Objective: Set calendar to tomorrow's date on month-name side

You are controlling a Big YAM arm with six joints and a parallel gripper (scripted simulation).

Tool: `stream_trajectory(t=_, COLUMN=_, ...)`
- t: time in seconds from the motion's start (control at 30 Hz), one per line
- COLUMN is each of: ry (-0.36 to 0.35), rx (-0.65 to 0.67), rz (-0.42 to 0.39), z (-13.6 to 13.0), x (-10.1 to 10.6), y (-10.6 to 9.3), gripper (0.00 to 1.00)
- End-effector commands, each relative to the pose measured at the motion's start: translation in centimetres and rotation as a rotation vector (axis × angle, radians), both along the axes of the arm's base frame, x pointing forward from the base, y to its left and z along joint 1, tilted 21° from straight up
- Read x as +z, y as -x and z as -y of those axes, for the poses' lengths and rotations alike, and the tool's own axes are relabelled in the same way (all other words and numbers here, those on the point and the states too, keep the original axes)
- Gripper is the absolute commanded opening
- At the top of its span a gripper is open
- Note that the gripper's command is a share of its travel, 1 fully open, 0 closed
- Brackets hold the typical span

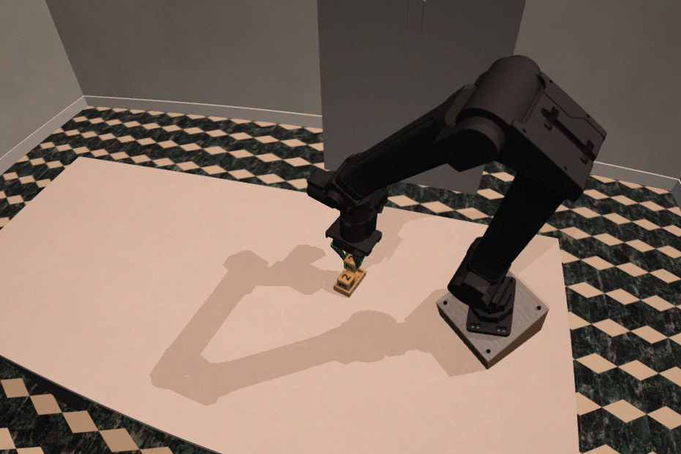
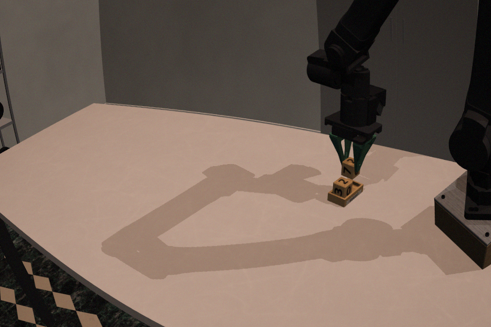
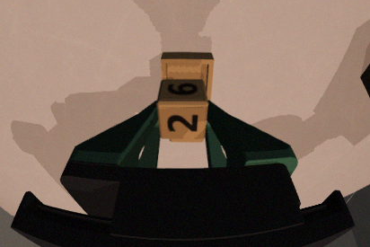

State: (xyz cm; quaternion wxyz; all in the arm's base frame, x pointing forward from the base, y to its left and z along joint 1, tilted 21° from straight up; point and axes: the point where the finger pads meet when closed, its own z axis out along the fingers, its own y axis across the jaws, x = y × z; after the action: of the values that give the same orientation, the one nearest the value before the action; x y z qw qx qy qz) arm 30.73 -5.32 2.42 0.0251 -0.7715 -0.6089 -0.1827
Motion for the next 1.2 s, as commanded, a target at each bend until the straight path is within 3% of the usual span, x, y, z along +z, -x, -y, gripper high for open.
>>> stream_trajectory(t=0.0, ry=-0.003, rx=0.004, rz=-0.017, z=-0.6, x=-0.9, y=-0.1, gripper=0.26)
stream_trajectory(t=1.17, ry=-0.003, rx=0.005, rz=-0.017, z=-0.9, x=-2.1, y=-0.5, gripper=0.26)
